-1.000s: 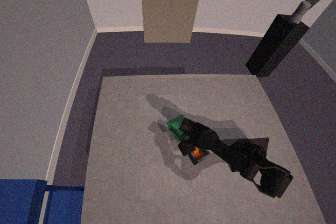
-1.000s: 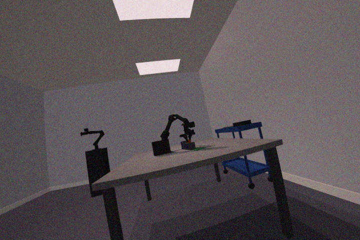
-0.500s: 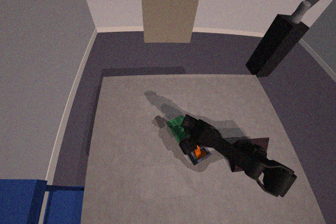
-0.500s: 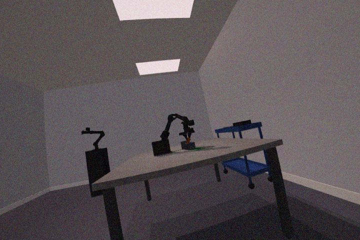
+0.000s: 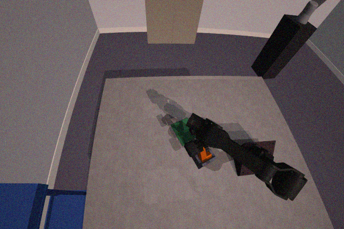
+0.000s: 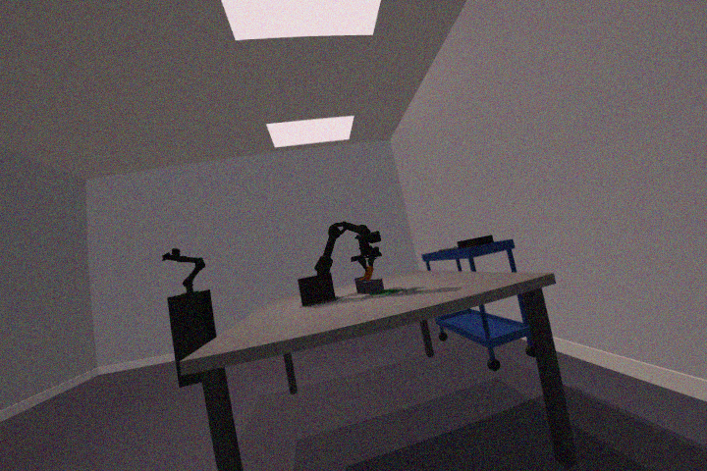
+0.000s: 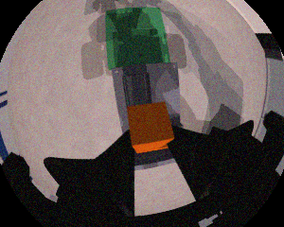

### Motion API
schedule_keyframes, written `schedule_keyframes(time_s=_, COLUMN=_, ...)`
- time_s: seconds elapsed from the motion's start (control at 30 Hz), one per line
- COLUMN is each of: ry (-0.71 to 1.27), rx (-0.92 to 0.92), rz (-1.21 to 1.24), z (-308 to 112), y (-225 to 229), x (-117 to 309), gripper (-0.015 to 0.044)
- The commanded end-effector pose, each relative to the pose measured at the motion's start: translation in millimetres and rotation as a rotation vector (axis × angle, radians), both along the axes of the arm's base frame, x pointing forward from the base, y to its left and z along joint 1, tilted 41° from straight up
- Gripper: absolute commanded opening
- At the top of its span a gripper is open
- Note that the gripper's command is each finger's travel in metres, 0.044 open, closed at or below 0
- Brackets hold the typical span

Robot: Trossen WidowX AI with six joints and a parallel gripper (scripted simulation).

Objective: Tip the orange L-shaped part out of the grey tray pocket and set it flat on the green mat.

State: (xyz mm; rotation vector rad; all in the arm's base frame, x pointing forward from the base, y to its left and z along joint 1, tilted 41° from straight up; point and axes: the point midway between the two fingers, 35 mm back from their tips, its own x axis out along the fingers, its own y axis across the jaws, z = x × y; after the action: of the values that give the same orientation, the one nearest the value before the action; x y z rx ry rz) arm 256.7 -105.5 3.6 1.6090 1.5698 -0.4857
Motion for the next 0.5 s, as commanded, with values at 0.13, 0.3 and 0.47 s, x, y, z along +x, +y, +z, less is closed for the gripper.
schedule_keyframes(time_s=0.13, ry=-0.006, rx=-0.004, rz=0.002, z=10.8, y=-9.9, x=-0.8, gripper=0.0)
schedule_keyframes(time_s=0.3, ry=-0.006, rx=-0.004, rz=0.002, z=16.6, y=-14.9, x=-2.1, gripper=0.0)
schedule_keyframes(time_s=0.47, ry=-0.006, rx=-0.005, rz=0.002, z=22.4, y=-19.8, x=-3.3, gripper=0.0)
